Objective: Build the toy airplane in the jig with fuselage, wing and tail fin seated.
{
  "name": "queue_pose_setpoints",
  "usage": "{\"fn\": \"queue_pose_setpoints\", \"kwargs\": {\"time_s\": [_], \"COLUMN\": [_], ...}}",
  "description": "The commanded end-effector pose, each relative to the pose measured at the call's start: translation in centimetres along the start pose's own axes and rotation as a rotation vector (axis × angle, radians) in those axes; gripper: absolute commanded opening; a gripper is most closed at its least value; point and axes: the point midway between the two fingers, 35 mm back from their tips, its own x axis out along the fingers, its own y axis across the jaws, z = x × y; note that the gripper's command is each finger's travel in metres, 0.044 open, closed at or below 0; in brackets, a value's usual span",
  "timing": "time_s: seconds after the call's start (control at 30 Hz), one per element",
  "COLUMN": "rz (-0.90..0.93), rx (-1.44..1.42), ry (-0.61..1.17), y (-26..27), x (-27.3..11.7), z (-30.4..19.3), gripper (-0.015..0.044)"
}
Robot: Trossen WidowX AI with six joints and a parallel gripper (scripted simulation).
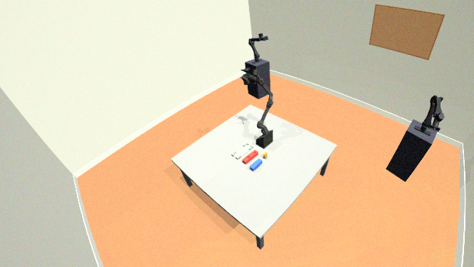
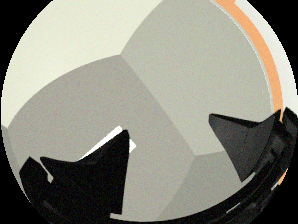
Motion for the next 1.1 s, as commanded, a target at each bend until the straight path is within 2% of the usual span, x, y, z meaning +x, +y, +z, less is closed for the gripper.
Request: {"fn": "queue_pose_setpoints", "kwargs": {"time_s": [0.0, 0.2, 0.4, 0.73, 1.07], "rz": [0.0, -0.05, -0.205, -0.595, -1.056], "rx": [0.0, -0.001, 0.054, 0.082, -0.014], "ry": [0.0, -0.053, -0.12, -0.169, -0.072], "y": [0.0, -2.4, -8.5, -24.3, -41.8], "x": [0.0, 2.8, 6.8, 12.5, 13.5], "z": [0.0, 5.0, 11.1, 17.4, 16.7], "gripper": [0.0426, 0.044, 0.044, 0.044, 0.044]}}
